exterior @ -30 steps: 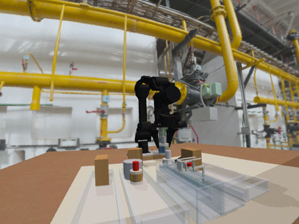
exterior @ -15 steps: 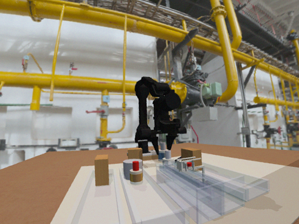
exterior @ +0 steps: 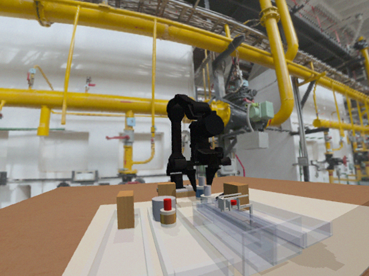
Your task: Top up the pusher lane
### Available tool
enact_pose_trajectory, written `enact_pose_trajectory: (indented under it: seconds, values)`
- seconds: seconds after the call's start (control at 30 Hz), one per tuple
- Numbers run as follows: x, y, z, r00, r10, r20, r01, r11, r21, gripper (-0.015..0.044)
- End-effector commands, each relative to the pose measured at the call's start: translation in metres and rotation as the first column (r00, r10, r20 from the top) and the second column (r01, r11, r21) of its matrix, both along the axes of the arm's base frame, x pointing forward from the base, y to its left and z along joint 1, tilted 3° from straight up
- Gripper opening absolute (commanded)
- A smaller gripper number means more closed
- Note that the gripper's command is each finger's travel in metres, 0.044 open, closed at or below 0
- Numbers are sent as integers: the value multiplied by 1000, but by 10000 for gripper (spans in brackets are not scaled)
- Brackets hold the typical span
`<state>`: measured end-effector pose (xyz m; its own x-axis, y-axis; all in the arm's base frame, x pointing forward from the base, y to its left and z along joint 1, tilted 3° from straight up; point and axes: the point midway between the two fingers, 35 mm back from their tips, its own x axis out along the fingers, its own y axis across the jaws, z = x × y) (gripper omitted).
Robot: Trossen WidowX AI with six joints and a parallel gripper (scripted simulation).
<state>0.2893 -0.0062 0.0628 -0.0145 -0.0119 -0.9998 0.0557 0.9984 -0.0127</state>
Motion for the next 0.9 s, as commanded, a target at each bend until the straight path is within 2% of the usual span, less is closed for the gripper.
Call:
enact_pose_trajectory:
  seconds: [0.0, 0.87]
  values:
    - [3, -1, 1, 1000, 4, 5, -4, 1000, -5, 0]
    - [15, -2, 1, 1000, 4, 6, -4, 1000, -5, 0]
